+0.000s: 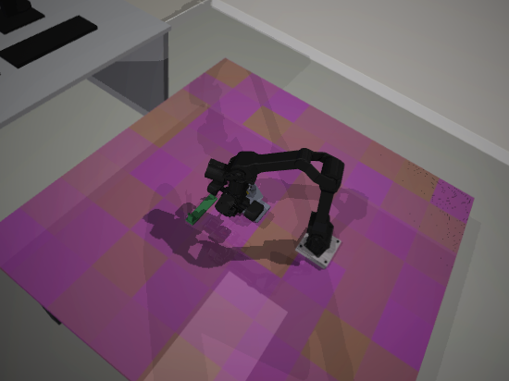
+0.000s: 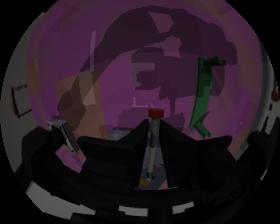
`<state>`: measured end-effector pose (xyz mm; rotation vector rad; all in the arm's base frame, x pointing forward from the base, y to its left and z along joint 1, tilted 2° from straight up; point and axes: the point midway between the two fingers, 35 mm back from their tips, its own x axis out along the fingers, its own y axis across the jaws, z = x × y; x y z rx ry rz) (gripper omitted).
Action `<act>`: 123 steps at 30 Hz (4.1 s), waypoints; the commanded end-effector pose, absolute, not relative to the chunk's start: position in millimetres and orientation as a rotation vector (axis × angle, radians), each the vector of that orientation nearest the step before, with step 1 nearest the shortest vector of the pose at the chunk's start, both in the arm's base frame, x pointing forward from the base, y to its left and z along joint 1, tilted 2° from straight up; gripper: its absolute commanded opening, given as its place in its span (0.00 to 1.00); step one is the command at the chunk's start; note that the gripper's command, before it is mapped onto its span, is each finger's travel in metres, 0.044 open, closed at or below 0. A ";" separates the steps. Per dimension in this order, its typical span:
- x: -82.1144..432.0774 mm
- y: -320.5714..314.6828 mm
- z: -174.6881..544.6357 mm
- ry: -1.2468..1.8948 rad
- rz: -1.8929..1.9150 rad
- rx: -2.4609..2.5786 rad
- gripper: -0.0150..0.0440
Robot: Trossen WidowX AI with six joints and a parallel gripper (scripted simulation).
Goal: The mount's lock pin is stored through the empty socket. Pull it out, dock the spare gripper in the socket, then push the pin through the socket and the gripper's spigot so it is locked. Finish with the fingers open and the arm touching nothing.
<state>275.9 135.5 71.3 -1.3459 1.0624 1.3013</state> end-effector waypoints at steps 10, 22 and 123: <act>275.8 136.7 72.2 1.049 1.312 -1.323 0.25; 275.1 142.7 82.1 0.960 1.380 -1.198 0.25; 264.0 211.1 101.5 1.011 1.425 -1.171 0.25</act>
